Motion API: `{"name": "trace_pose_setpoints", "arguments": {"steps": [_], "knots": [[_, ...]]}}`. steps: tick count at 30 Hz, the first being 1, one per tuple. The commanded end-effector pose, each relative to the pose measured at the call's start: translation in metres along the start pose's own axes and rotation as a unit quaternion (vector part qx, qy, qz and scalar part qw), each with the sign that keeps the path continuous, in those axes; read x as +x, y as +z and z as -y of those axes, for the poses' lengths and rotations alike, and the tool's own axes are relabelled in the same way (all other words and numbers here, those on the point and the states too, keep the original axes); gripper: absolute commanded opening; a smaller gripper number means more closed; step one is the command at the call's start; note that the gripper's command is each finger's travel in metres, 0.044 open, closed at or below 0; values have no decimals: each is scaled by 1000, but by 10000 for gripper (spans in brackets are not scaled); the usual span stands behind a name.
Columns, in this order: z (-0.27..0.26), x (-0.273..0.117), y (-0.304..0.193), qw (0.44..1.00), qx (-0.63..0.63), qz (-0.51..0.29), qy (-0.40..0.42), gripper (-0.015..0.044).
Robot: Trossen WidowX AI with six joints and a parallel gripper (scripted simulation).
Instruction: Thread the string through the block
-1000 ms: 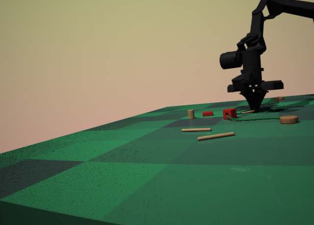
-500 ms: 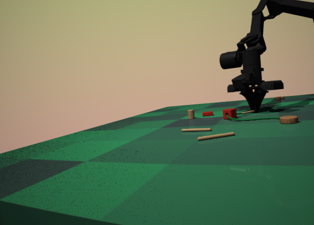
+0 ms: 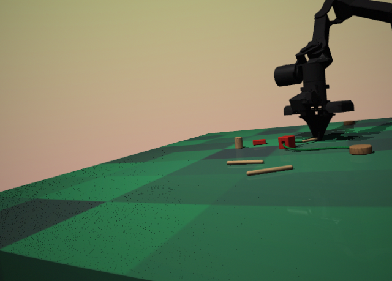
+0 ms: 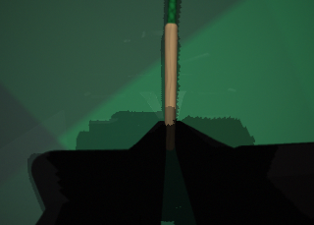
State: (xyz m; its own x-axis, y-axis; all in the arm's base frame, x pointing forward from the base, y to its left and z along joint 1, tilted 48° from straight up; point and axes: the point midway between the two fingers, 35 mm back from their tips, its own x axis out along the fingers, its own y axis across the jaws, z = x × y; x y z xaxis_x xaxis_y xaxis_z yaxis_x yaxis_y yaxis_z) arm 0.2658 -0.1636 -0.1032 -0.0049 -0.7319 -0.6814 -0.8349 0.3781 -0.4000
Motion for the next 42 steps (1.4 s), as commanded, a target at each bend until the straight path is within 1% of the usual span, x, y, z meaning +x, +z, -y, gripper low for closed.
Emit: {"name": "trace_pose_setpoints", "arguments": {"steps": [1,7,9,13,14,22,28,29,31,33,42], "knots": [[-1,3,-3,1000,2,-2,4,0],[0,0,0,1000,0,0,0,158],[1,-10,2,1000,1,1,0,210],[3,-70,4,1000,3,2,-1,210],[3,-78,4,1000,3,1,-2,210],[3,-81,3,1000,3,1,-2,210],[1,-76,5,1000,-1,4,-1,367],[1,-79,5,1000,-1,5,-1,394],[2,-96,6,1000,0,5,0,440],[2,-106,6,1000,1,5,0,440],[1,-103,5,1000,-3,3,-2,440]]}}
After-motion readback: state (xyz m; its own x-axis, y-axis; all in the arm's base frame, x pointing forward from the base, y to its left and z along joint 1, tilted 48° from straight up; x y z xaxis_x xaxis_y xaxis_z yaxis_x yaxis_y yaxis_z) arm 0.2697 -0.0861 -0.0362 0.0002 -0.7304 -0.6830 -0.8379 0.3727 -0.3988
